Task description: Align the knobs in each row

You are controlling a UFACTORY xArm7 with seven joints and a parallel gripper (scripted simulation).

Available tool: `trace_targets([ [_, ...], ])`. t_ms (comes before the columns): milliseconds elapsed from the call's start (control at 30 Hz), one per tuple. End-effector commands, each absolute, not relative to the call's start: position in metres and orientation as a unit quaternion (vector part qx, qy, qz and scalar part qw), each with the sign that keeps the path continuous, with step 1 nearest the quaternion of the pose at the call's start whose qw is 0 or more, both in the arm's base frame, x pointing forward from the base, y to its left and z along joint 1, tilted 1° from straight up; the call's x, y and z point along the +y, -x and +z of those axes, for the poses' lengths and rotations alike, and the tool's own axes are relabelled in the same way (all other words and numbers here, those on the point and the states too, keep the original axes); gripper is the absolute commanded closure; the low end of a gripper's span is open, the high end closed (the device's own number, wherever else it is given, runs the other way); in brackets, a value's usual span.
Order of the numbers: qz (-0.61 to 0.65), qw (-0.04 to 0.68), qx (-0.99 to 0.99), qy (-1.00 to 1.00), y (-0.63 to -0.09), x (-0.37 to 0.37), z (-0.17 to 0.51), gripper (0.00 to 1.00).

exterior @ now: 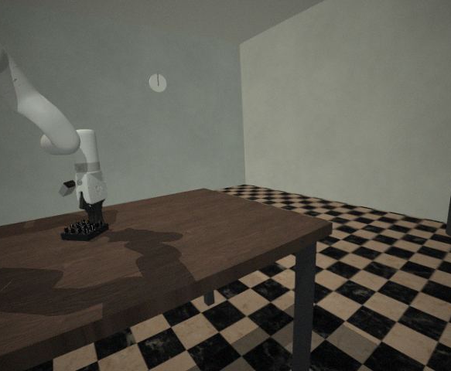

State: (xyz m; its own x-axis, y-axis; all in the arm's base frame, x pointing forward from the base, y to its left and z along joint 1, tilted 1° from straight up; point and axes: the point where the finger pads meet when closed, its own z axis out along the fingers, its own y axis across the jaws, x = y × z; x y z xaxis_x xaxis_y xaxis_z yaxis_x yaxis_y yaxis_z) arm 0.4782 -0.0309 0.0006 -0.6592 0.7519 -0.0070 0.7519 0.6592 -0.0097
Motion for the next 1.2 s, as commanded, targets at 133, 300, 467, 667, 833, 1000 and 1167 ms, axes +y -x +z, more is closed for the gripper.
trace_targets([
  [133, -0.005, 0.003, 0.911, -0.413, -0.480, -0.031, 0.002, 0.81],
  [300, -0.005, 0.003, 0.911, -0.413, -0.480, -0.031, 0.001, 0.81],
  [467, -0.005, 0.003, 0.911, -0.413, -0.480, -0.031, -0.002, 0.81],
  [667, -0.005, 0.003, 0.911, -0.413, -0.480, -0.031, -0.005, 0.81],
  [833, -0.005, 0.003, 0.911, -0.413, -0.480, -0.031, -0.008, 0.81],
  [1000, -0.005, 0.003, 0.911, -0.413, -0.480, -0.031, -0.010, 0.81],
  [1167, -0.005, 0.003, 0.911, -0.413, -0.480, -0.031, -0.010, 0.81],
])
